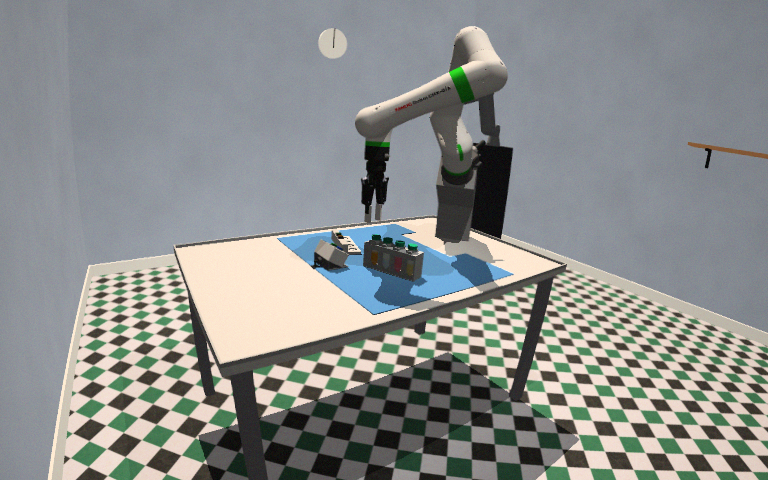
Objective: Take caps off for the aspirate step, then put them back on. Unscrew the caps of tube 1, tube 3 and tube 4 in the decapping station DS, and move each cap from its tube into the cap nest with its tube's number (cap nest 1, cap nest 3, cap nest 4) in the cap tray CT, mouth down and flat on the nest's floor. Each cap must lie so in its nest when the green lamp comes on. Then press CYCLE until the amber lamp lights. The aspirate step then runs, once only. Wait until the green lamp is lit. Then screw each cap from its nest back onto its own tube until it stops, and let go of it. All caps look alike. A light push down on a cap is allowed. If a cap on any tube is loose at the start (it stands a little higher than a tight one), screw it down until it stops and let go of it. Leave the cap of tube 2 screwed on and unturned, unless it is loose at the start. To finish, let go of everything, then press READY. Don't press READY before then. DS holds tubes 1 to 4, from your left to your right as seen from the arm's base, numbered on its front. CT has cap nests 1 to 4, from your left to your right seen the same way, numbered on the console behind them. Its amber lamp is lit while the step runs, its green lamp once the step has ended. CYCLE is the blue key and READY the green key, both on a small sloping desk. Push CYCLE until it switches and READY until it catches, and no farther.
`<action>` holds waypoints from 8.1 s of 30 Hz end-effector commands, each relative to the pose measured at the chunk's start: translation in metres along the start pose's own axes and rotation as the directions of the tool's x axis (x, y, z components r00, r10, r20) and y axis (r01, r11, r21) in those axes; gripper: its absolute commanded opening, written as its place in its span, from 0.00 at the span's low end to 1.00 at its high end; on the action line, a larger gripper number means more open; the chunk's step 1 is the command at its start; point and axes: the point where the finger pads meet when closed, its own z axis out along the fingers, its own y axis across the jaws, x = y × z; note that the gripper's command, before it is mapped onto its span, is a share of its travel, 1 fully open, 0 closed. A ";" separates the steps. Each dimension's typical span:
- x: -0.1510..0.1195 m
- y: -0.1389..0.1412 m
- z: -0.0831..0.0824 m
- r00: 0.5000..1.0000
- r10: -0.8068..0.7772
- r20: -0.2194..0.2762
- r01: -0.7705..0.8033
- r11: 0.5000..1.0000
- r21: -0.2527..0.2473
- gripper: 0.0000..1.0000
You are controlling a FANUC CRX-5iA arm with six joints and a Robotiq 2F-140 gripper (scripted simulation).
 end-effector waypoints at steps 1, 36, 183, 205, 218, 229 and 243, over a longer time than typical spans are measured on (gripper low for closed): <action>-0.028 -0.004 0.000 0.961 0.275 -0.017 -0.275 0.961 -0.006 0.35; -0.201 -0.026 0.003 0.924 0.383 -0.018 -0.383 0.924 -0.004 0.35; -0.219 -0.028 0.049 0.919 -0.394 -0.010 0.393 0.919 -0.016 0.35; -0.219 -0.027 0.049 0.924 0.383 -0.018 -0.383 0.924 -0.004 0.35; -0.219 -0.027 0.049 0.924 0.383 -0.018 -0.383 0.924 -0.004 0.00; -0.219 -0.028 0.049 0.957 0.289 -0.018 -0.289 0.957 -0.005 0.00; -0.219 -0.028 0.048 0.943 -0.332 -0.013 0.332 0.943 -0.014 0.00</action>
